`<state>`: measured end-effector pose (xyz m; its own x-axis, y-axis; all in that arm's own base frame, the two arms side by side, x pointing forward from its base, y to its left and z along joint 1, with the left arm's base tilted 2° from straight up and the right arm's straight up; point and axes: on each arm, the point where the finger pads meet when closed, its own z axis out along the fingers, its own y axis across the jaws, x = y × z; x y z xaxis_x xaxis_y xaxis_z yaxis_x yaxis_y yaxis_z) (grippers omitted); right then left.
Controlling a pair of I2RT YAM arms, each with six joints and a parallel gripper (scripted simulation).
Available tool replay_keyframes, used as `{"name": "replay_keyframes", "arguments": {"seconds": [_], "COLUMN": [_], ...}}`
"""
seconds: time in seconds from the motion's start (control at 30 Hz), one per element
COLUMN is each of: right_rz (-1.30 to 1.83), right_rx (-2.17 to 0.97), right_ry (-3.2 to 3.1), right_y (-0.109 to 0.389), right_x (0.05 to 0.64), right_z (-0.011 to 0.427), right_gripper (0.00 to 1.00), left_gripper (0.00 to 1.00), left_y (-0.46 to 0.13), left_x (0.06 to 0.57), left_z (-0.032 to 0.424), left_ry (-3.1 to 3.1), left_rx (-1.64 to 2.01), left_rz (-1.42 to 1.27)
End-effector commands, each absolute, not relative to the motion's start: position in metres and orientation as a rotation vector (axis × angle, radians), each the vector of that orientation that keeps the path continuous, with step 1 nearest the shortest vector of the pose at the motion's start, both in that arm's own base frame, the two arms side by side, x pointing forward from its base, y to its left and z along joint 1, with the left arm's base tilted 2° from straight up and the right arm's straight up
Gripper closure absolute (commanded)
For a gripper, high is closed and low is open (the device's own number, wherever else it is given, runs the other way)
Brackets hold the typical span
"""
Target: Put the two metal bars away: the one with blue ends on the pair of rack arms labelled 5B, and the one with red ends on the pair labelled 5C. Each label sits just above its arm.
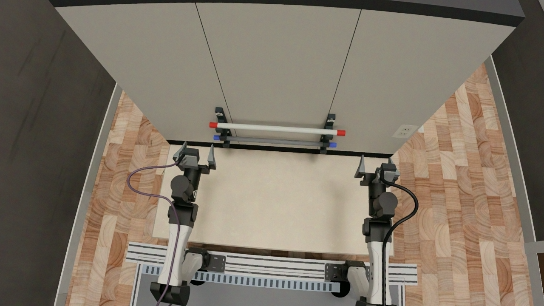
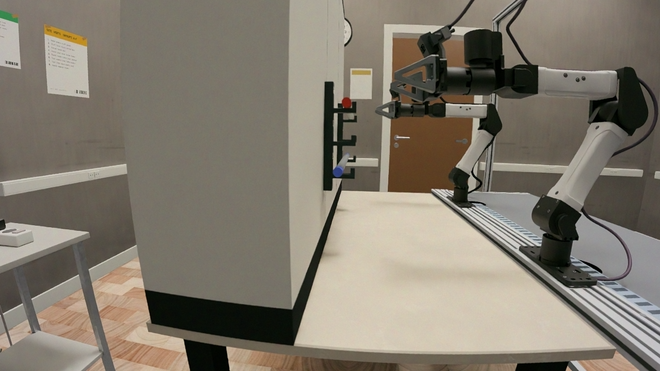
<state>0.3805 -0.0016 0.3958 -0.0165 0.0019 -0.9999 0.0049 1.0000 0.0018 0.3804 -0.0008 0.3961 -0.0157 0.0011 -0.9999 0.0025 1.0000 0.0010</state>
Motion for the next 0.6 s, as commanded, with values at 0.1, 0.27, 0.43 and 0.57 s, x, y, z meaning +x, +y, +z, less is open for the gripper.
{"name": "replay_keyframes", "arguments": {"seconds": [0.1,0.27,0.43,0.57], "right_rz": [0.0,0.0,0.0,-0.012], "right_rx": [0.0,0.0,0.0,-0.004], "right_ry": [1.571,1.571,1.571,1.587], "right_y": [0.0,0.0,0.0,0.0001], "right_x": [0.3788,0.3788,0.3788,0.38], "right_z": [0.4021,0.4021,0.4021,0.395], "right_gripper": [0.0,0.0,0.0,0.0], "left_gripper": [0.0,0.0,0.0,0.0], "left_y": [0.0,0.0,0.0,-0.0017], "left_x": [0.3788,0.3788,0.3788,0.3799], "left_z": [0.4021,0.4021,0.4021,0.3954], "left_ry": [1.571,1.571,1.571,1.586], "left_rx": [0.0,0.0,0.0,0.012], "left_rz": [0.0,0.0,0.0,0.009]}}
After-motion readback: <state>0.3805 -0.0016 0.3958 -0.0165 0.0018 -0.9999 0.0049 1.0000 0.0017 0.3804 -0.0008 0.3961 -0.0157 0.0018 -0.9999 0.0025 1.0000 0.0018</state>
